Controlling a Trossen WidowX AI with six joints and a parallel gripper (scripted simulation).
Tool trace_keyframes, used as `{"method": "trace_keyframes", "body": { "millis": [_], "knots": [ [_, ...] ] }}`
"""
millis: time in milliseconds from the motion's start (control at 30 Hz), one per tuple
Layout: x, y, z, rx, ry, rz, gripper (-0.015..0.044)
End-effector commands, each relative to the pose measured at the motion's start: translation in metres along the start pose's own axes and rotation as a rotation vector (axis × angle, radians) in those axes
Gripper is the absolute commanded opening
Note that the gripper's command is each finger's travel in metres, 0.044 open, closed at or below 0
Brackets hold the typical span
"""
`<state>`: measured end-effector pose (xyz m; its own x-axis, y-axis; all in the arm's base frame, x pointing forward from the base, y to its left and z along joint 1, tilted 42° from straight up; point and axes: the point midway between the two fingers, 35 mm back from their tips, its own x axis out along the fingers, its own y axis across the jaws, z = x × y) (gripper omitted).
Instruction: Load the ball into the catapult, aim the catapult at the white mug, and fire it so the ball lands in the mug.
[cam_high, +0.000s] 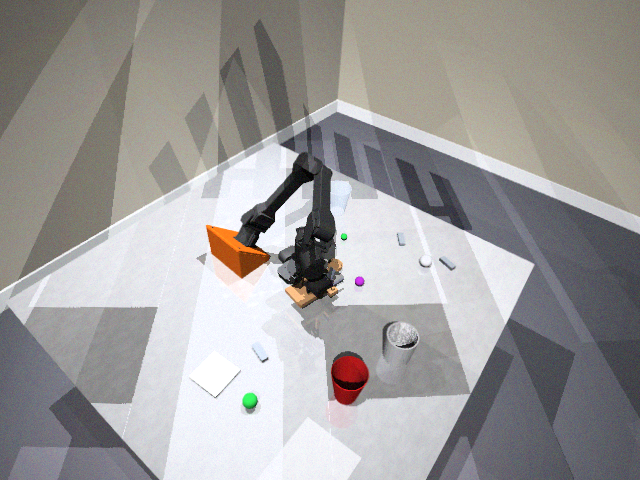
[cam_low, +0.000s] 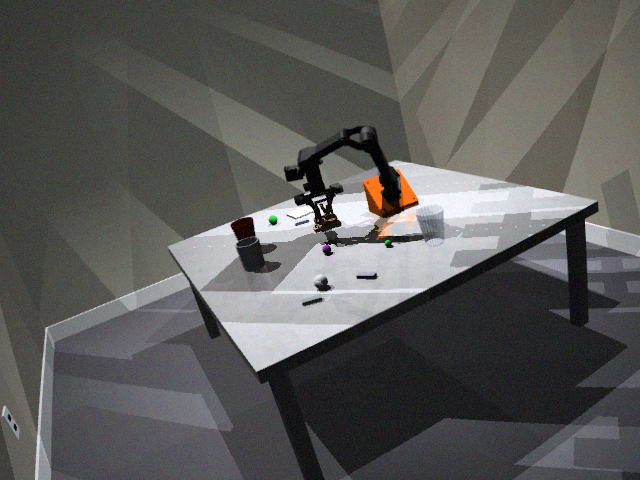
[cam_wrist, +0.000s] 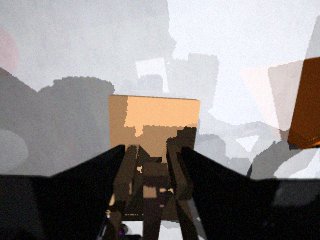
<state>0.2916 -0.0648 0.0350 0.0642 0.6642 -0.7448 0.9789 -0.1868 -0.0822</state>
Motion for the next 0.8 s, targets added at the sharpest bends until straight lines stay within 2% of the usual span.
{"method": "trace_keyframes", "body": {
  "millis": [0,567,767],
  "knots": [
    [-0.003,0.003,0.001,-0.155,-0.002,0.009,0.0],
    [-0.001,0.022,-0.003,-0.723,-0.001,0.008,0.0],
    [-0.001,0.026,-0.006,-0.746,-0.001,0.008,0.0]
  ]
}}
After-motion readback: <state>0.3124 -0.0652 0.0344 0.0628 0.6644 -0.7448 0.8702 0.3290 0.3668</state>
